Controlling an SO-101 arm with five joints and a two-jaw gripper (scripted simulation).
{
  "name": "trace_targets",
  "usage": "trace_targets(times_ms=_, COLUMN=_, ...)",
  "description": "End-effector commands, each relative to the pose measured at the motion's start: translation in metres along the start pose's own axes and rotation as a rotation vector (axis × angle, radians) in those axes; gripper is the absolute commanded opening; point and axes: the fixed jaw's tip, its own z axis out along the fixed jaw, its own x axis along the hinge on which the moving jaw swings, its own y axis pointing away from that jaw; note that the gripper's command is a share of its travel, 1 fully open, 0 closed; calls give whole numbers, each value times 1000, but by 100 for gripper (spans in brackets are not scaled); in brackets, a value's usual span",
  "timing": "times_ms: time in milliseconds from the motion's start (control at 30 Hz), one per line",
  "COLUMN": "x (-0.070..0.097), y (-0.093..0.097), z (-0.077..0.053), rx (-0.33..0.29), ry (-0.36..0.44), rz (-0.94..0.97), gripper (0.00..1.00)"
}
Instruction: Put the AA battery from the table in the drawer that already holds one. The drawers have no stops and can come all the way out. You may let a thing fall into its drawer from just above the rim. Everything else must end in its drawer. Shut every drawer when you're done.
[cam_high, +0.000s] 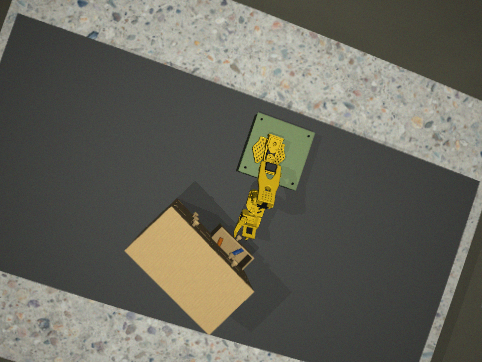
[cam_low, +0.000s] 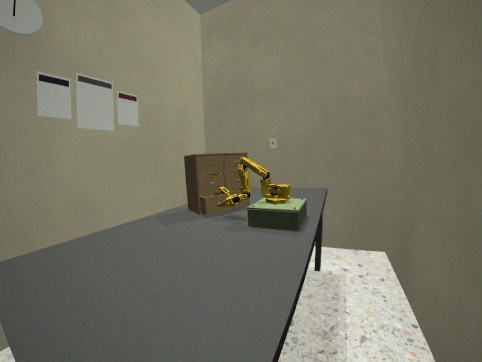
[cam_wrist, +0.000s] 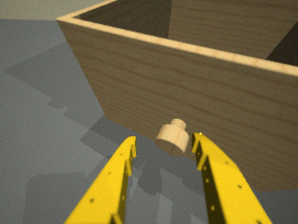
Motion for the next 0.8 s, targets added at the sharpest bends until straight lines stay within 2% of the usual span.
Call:
trace_targets(times_ms=0, x=3, y=-6, z=1, rx=22, ry=13, rz=12, gripper=21)
trace_targets(times_ms=767, x=2, y=-15, z=5, rx=51, ry=12, rz=22, gripper=21)
